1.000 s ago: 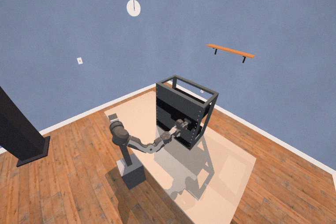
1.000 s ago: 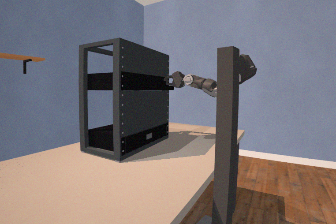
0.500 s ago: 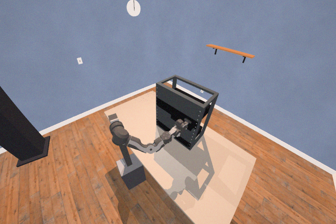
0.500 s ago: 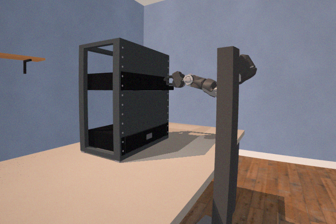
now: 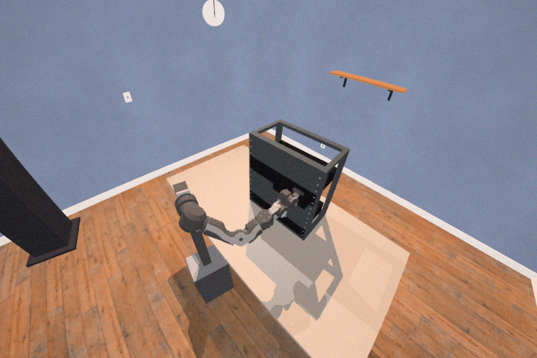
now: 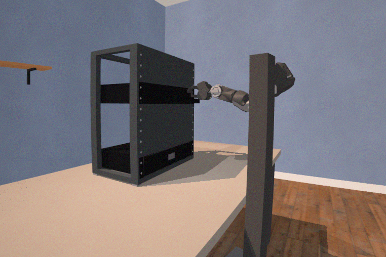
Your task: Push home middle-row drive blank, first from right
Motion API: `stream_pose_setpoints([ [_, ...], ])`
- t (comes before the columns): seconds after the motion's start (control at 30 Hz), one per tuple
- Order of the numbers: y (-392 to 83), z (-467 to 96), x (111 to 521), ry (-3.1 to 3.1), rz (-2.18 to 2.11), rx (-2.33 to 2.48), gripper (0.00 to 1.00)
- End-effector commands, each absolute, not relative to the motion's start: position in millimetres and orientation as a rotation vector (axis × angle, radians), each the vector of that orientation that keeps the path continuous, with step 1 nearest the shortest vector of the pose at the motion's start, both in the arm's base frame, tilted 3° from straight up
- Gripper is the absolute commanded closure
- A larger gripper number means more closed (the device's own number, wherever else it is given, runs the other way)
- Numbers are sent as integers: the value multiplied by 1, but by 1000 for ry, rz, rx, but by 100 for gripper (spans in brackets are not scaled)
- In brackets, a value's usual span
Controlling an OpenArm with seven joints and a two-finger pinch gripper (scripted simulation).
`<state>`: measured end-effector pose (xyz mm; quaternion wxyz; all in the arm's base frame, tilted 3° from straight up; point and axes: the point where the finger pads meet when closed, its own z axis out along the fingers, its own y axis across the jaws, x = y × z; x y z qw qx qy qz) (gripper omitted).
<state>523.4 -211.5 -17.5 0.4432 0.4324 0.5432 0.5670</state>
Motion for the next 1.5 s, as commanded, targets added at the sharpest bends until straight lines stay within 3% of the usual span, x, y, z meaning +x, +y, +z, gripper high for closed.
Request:
stream_pose_setpoints([
  [0.0,-209,-18,520,1351,1420,1073,100],
  [0.73,-230,-21,431,1349,1419,1073,100],
  [1.47,-233,-21,420,1349,1419,1072,100],
])
